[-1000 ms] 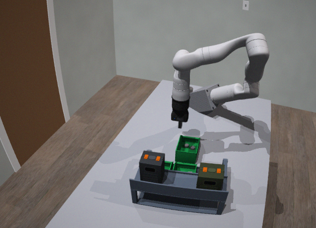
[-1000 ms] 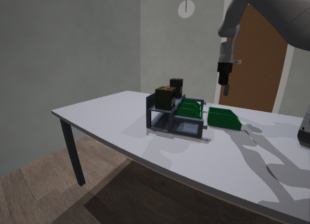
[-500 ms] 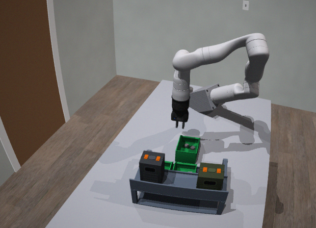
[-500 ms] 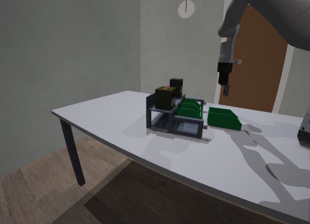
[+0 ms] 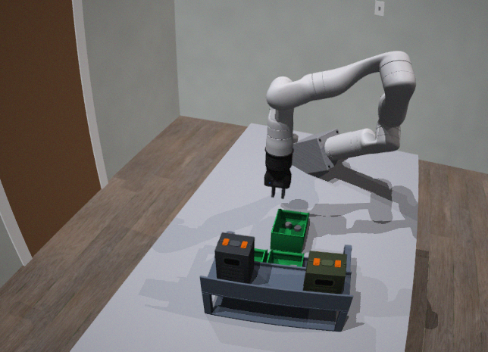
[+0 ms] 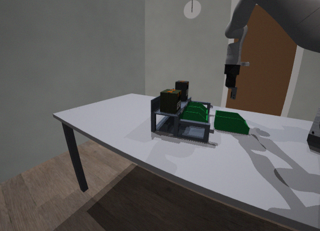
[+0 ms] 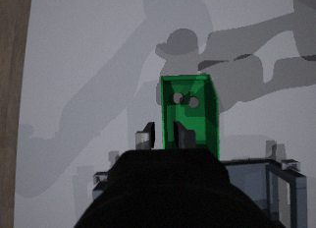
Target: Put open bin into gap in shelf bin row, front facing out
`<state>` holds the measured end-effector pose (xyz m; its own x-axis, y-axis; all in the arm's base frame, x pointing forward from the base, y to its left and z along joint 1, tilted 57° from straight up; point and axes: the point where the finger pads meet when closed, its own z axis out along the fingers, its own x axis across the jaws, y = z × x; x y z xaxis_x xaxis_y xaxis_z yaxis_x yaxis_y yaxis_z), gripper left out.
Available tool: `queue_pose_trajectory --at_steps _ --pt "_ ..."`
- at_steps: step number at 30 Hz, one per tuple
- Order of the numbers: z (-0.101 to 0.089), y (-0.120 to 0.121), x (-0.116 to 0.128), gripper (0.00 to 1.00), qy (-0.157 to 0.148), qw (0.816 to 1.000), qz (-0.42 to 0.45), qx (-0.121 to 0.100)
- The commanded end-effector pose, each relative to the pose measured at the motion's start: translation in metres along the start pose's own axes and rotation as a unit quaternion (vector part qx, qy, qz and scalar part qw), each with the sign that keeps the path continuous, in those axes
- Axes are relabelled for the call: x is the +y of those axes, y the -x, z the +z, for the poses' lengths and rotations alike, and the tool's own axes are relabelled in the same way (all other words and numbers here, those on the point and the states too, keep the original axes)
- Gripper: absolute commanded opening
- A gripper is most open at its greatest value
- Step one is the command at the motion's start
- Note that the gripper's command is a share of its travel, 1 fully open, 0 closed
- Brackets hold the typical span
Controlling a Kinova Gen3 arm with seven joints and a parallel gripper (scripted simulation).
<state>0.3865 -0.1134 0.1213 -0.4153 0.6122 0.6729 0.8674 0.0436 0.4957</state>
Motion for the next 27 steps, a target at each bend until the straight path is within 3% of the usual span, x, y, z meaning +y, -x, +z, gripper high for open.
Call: queue_pose_trajectory --at_steps 1,27 --pt "-0.001 0.000 0.000 0.55 0.000 1.000 0.000 -0.001" --pt "0.010 0.000 0.000 0.55 0.000 1.000 0.000 0.000"
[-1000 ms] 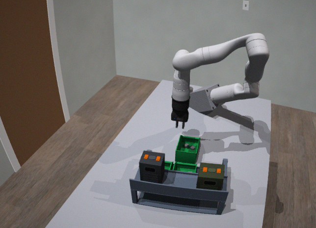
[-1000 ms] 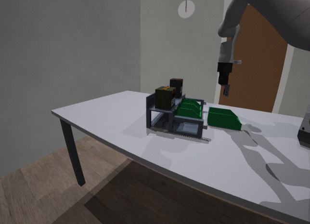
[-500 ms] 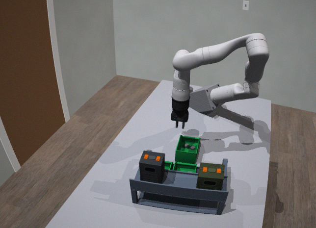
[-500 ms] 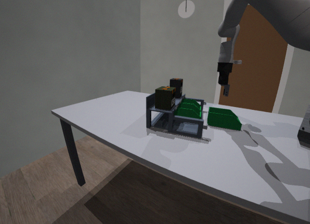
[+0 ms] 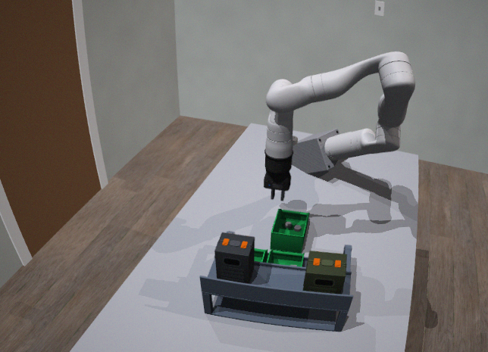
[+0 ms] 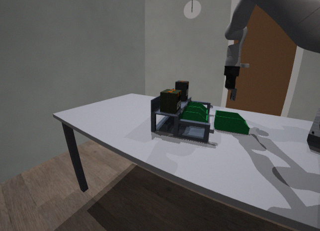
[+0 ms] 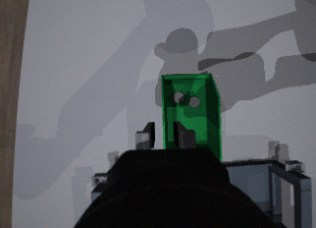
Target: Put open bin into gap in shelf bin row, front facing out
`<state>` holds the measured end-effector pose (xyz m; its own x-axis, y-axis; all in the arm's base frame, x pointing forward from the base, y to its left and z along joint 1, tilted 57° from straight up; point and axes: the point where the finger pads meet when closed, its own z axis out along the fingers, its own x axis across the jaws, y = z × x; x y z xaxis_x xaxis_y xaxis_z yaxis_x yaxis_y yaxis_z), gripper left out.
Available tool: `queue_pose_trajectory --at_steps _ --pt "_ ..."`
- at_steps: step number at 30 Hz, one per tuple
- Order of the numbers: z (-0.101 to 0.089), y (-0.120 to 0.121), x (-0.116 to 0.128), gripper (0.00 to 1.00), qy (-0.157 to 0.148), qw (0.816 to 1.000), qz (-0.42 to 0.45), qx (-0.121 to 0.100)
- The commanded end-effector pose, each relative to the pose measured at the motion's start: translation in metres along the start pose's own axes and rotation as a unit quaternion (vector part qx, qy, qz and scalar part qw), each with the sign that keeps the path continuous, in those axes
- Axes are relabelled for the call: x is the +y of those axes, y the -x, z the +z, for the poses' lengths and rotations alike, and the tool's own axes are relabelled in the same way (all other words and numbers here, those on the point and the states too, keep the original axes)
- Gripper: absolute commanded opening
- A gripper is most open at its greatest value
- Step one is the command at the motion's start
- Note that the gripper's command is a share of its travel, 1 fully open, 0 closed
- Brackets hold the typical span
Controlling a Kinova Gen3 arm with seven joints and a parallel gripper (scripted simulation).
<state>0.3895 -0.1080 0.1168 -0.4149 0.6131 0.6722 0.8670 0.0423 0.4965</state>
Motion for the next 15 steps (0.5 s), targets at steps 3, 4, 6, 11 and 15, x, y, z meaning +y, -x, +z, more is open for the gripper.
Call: queue_pose_trajectory --at_steps 3,4,6,11,15 --pt "0.004 0.000 0.000 0.55 -0.001 1.000 0.000 0.001" --pt "0.005 0.000 0.000 0.55 -0.001 1.000 0.000 0.001" --pt "0.009 0.000 0.000 0.55 -0.001 1.000 0.000 0.001" --pt "0.018 0.000 0.000 0.55 -0.001 1.000 0.000 0.001" --pt "0.026 0.000 0.000 0.55 -0.001 1.000 0.000 0.001"
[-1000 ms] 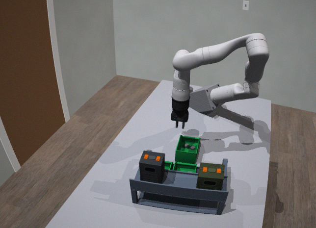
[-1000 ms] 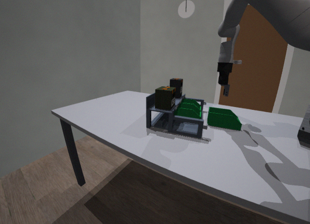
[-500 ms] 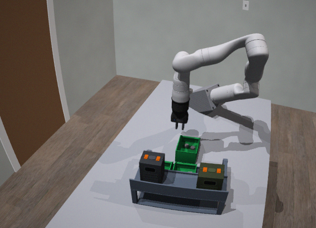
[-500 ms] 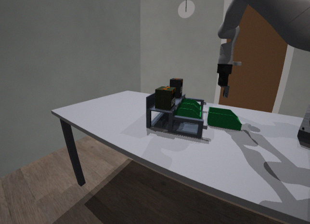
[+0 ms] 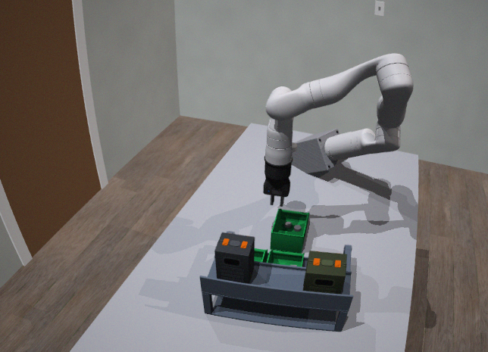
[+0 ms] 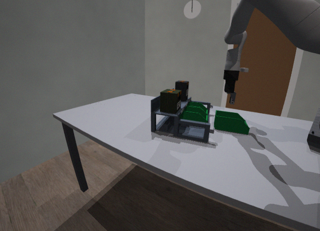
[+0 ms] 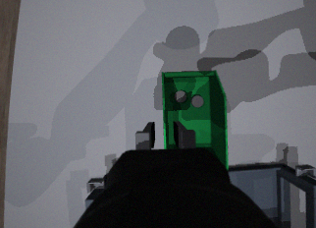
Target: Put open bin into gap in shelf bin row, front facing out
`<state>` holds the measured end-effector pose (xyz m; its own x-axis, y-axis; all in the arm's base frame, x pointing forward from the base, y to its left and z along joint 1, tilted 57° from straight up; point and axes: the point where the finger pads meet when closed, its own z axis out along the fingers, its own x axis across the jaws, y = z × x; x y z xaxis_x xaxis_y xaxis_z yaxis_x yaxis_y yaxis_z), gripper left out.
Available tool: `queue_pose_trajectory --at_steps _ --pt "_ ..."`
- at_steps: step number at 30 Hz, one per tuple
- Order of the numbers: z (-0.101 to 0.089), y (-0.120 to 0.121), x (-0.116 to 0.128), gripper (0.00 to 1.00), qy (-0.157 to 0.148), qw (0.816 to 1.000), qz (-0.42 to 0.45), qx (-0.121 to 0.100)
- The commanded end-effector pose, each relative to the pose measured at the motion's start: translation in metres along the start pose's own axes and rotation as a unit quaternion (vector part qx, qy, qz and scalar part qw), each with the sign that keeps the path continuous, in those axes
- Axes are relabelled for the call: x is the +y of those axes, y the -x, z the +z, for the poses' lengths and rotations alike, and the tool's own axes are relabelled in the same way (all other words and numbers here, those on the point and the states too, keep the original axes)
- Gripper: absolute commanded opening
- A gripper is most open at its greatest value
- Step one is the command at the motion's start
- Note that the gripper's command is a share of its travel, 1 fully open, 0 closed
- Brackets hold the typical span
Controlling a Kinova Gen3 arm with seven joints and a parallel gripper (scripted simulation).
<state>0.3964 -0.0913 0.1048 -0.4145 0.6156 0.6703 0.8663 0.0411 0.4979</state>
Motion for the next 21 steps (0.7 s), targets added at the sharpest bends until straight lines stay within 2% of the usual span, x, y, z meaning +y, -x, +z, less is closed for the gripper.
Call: queue_pose_trajectory --at_steps 1,21 --pt "0.007 -0.001 -0.001 0.55 -0.001 1.000 0.001 0.003" --pt "0.035 -0.001 -0.001 0.55 -0.001 1.000 0.001 0.003"
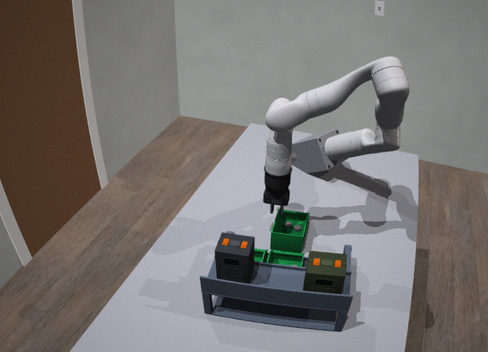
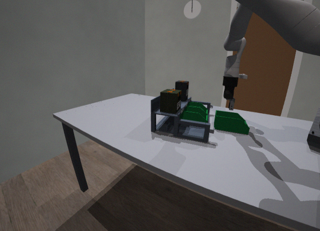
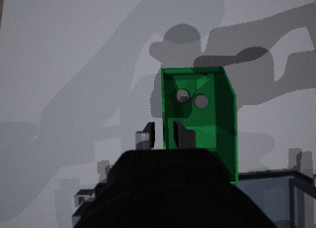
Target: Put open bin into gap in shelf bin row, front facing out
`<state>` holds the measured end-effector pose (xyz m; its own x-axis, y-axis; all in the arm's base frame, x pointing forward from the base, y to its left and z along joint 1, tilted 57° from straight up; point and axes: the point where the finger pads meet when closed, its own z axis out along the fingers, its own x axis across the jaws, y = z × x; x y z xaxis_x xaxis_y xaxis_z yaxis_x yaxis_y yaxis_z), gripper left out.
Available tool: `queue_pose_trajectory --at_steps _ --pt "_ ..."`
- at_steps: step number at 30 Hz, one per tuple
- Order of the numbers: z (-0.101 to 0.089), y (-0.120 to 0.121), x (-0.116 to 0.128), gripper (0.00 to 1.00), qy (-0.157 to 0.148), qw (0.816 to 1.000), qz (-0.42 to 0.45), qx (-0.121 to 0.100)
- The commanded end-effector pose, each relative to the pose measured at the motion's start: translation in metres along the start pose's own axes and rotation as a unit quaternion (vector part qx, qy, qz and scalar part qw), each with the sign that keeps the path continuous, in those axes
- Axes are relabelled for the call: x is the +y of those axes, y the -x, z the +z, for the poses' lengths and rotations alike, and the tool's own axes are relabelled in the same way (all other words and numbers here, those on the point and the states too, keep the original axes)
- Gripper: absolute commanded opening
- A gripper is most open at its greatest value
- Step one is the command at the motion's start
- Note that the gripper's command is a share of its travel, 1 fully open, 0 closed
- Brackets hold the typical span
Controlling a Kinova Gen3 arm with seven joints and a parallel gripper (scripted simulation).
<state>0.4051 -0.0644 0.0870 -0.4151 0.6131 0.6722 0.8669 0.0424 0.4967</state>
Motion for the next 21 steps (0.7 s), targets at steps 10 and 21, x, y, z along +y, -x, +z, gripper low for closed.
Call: queue_pose_trajectory --at_steps 10,21 --pt "0.0052 -0.0003 -0.0006 0.55 -0.001 1.000 0.000 0.001" --pt "0.0053 -0.0003 -0.0006 0.55 -0.001 1.000 0.001 0.001"
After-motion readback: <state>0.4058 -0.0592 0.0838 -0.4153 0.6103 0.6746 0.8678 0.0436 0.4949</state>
